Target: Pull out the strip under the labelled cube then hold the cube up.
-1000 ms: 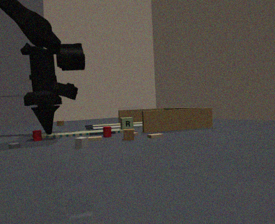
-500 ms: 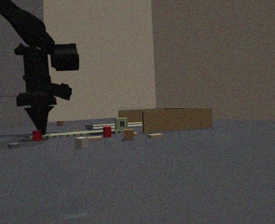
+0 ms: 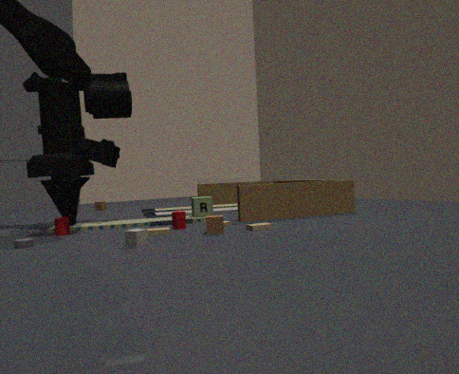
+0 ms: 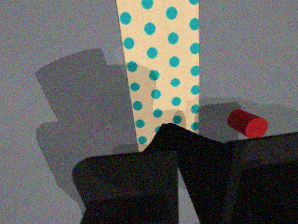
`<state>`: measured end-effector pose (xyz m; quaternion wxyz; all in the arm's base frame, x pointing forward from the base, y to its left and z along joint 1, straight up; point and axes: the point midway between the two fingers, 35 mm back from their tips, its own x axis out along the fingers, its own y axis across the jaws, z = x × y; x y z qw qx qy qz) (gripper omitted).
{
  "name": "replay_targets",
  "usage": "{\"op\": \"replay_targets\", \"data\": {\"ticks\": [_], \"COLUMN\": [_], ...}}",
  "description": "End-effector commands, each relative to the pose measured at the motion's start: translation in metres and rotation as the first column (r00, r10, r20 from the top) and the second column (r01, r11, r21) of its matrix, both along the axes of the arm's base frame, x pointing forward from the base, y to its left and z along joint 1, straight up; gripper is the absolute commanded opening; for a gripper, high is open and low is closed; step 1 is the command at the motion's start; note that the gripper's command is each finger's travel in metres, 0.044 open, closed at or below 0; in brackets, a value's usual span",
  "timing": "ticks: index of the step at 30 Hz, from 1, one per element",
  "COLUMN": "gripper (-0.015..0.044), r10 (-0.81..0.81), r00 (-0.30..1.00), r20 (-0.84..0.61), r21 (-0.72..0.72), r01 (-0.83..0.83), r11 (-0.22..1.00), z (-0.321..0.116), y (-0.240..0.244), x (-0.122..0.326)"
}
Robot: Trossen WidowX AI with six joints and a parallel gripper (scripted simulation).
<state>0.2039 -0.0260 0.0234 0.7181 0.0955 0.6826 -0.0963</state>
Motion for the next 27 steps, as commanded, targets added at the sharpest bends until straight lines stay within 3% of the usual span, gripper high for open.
{"op": "replay_targets", "data": {"ticks": [1, 8, 14, 18, 27], "gripper": [0.0, 0.0, 0.0, 0.0, 0.0236], "r10": [-0.003, -0.003, -0.003, -0.003, -0.034], "r00": [0.999, 0.999, 0.999, 0.999, 0.999], "r20": [-0.035, -0.035, -0.033, -0.034, -0.032], "r21": [0.004, 0.004, 0.004, 0.004, 0.004], "r01": [0.003, 0.003, 0.003, 0.003, 0.034], "r11": [1.0, 1.0, 1.0, 1.0, 0.999], "z": [-0.006, -0.006, 0.041, 0.043, 0.045], "y": [0.001, 0.001, 0.0, 0.0, -0.01], "x": [-0.011, -0.011, 0.001, 0.001, 0.035]}}
